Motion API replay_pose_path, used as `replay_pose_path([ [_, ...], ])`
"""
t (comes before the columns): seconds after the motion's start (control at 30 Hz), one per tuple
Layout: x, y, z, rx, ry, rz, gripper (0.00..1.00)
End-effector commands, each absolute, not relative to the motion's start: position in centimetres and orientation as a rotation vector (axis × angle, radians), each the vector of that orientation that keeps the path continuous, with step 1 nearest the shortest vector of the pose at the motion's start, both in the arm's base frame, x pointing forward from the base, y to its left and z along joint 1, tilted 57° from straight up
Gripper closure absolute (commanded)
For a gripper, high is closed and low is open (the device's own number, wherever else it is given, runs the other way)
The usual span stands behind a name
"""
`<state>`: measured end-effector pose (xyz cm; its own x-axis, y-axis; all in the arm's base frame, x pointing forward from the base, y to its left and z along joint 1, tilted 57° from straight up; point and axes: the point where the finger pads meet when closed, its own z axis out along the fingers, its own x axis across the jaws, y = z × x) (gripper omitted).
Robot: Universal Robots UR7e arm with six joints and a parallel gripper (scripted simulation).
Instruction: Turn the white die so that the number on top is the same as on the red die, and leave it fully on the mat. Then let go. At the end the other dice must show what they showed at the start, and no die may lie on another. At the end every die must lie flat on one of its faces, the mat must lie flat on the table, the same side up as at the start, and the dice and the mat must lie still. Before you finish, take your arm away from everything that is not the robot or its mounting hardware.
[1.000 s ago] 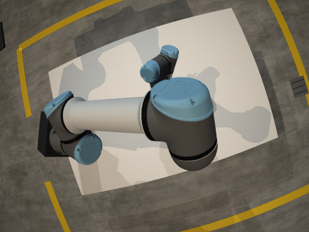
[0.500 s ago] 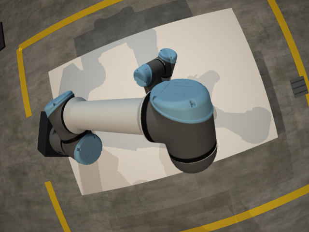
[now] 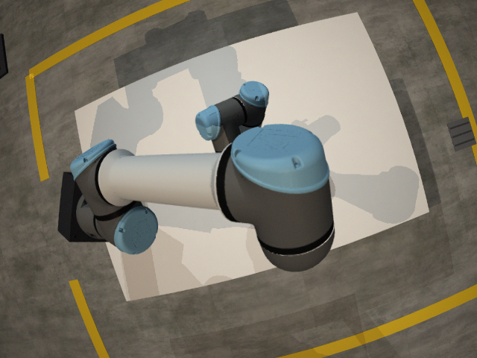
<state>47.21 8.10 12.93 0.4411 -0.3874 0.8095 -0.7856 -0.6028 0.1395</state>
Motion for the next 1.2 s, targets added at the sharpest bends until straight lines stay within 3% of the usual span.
replay_pose_path([
  [0.0, 47.16, 8.10, 13.07, 2.210, -0.970, 1.067, 0.60],
  [1.17, 47.04, 7.82, 12.61, 2.306, -0.946, 1.127, 0.60],
])
